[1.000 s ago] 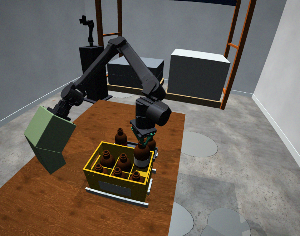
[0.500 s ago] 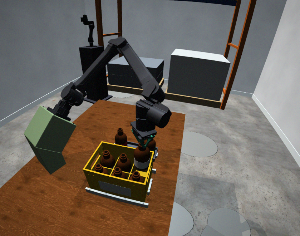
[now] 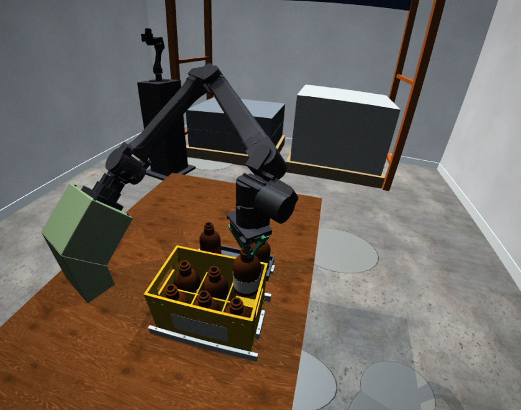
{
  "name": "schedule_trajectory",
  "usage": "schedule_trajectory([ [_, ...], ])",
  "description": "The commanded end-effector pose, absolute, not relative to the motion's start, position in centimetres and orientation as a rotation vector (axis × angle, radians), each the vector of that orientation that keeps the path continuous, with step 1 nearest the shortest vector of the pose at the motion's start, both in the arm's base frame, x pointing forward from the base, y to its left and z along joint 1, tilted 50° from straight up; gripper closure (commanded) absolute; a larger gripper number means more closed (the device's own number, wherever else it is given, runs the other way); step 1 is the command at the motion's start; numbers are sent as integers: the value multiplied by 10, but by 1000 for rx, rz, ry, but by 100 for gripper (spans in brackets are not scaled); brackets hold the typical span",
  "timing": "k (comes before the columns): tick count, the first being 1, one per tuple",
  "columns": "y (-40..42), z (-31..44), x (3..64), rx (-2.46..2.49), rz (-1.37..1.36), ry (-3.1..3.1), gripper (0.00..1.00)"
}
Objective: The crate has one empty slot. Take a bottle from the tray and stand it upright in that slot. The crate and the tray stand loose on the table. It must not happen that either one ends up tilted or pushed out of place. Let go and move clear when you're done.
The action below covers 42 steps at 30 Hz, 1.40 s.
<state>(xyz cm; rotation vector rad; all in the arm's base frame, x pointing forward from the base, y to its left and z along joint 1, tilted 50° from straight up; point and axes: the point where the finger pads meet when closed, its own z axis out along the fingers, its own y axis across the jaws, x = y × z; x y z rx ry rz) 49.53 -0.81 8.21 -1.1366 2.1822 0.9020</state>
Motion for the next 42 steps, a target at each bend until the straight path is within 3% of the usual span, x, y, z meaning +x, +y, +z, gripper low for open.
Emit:
schedule_trajectory([
  [1,-14,90,505,-1127,870,2173,100],
  [42,-11,86,502,-1129,881,2177,100],
])
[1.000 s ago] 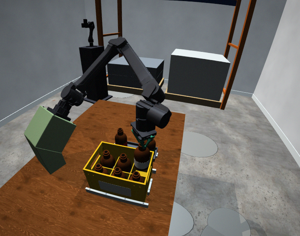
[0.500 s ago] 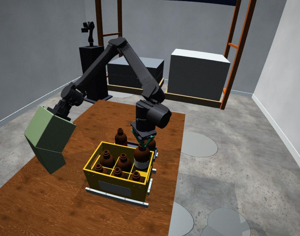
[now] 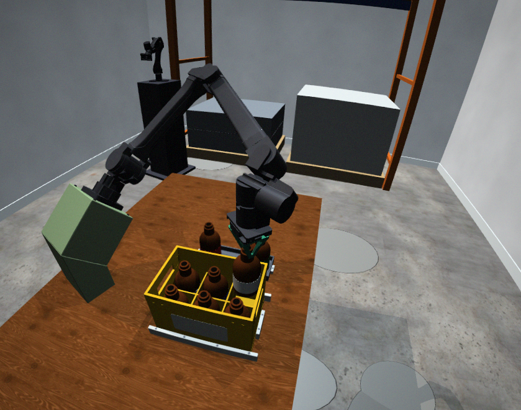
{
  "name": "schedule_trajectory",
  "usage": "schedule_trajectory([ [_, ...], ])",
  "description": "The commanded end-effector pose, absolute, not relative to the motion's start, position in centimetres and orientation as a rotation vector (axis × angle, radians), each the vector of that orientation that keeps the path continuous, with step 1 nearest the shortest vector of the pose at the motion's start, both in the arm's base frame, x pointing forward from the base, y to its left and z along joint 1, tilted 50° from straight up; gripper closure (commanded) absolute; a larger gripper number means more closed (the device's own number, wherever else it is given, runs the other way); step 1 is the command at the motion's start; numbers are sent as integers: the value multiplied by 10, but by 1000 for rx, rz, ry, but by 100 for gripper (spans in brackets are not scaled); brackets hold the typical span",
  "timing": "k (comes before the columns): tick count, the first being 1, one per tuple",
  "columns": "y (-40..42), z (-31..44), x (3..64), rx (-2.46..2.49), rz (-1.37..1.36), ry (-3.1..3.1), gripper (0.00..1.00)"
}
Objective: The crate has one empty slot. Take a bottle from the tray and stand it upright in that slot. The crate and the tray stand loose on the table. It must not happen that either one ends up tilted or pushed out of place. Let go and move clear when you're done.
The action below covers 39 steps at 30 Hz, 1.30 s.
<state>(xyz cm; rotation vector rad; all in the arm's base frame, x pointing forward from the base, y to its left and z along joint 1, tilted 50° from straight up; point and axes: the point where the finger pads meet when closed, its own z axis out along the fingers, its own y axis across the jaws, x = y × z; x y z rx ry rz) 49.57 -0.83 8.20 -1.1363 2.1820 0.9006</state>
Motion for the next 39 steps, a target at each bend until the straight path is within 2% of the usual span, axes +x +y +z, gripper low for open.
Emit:
schedule_trajectory([
  [1,-10,85,502,-1130,881,2176,100],
  [39,-10,86,502,-1131,878,2174,100],
])
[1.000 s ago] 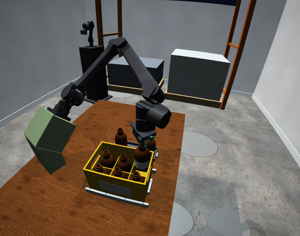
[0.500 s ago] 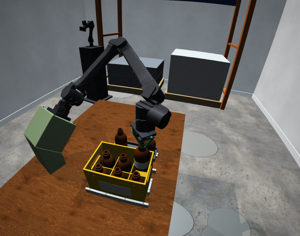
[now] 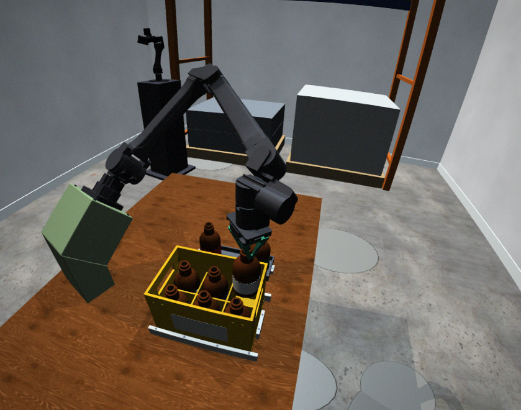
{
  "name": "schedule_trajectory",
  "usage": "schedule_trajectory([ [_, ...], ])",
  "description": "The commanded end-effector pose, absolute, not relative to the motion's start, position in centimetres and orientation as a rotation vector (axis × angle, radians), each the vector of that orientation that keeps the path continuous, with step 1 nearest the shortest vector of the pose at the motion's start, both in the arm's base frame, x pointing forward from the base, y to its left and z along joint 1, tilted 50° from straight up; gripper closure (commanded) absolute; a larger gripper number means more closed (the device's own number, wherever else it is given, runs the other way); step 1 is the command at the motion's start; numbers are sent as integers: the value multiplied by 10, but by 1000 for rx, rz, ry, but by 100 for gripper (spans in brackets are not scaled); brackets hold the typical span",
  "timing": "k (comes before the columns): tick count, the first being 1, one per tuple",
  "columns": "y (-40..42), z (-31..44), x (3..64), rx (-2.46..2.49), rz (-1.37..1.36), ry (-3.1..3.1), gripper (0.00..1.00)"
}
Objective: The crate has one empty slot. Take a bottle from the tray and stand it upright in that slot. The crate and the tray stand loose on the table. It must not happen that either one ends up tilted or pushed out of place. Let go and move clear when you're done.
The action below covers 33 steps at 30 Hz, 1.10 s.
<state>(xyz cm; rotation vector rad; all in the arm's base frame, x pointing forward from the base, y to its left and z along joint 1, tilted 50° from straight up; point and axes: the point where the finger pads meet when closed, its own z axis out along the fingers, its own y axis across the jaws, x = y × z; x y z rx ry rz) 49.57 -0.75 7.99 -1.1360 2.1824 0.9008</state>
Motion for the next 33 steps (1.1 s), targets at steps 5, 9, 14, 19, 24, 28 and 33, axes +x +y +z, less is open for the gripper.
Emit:
schedule_trajectory([
  [5,-10,86,502,-1131,878,2174,100],
  [9,-10,86,502,-1131,878,2174,100],
  [14,-10,86,502,-1131,878,2174,100],
  [19,-10,86,502,-1131,878,2174,100],
  [24,-8,84,501,-1132,882,2176,100],
  [28,-8,83,503,-1132,881,2175,100],
  [33,-5,82,501,-1133,883,2175,100],
])
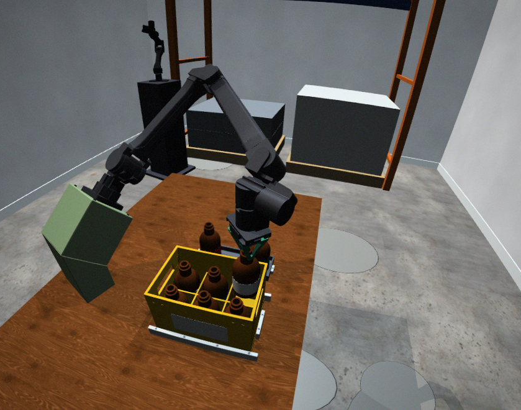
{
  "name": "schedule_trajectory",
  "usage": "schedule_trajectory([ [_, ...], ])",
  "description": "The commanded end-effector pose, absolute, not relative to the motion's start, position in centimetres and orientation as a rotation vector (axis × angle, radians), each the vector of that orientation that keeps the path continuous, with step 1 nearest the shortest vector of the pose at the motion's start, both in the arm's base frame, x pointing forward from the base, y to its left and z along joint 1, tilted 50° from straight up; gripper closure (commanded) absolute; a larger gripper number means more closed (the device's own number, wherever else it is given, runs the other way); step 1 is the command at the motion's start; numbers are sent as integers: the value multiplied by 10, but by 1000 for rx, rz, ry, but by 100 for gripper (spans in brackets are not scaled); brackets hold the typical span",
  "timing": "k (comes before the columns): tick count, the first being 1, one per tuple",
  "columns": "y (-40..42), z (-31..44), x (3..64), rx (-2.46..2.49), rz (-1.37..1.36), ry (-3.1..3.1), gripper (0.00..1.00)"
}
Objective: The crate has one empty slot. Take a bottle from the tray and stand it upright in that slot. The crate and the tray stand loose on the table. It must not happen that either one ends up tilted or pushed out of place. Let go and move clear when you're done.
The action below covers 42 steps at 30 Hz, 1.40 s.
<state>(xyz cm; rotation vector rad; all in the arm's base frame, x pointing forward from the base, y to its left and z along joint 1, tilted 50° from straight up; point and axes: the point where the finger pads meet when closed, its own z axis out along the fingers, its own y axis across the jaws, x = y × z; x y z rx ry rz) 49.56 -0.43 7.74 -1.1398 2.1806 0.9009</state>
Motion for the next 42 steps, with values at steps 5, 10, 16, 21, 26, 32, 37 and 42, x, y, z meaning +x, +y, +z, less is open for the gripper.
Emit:
schedule_trajectory([
  [5,3,77,500,-1143,896,2175,100],
  [10,-3,78,502,-1125,876,2176,100],
  [16,9,68,501,-1137,899,2179,100],
  [21,1,70,502,-1113,876,2182,100],
  [26,16,65,506,-1139,886,2173,100],
  [32,25,60,504,-1146,894,2173,100],
  [37,8,59,506,-1105,876,2186,100],
  [42,23,60,508,-1138,880,2171,100],
])
